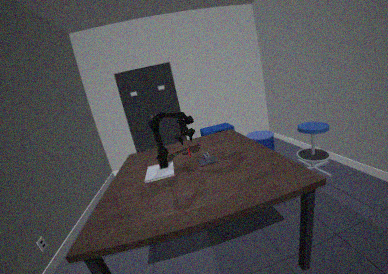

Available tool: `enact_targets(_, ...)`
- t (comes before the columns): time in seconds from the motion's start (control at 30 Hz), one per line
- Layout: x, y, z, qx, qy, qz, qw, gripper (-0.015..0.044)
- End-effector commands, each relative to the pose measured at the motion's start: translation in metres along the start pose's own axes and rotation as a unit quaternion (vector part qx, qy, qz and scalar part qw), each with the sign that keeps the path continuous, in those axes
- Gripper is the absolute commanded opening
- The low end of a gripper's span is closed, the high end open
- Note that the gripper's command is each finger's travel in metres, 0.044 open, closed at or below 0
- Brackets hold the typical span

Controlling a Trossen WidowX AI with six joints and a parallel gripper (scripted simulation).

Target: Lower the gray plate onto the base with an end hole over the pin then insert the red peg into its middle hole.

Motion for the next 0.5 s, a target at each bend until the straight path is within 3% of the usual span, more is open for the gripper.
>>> enact_targets(0.0,-0.019,-0.002,-0.001,-0.006,-0.002,0.002,1.0,0.044)
enact_targets(0.47,-0.043,-0.002,-0.001,-0.006,-0.002,0.002,1.0,0.044)
Point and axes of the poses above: the point midway between the two fingers, 35 mm back from their tips, its own x axis back along the fingers, its own y axis across the jaws, z = x × y, the point moved 6 cm from there along x, back along the fingers, and after that the axes turned 9 degrees about -x, right-handed, at the moved point
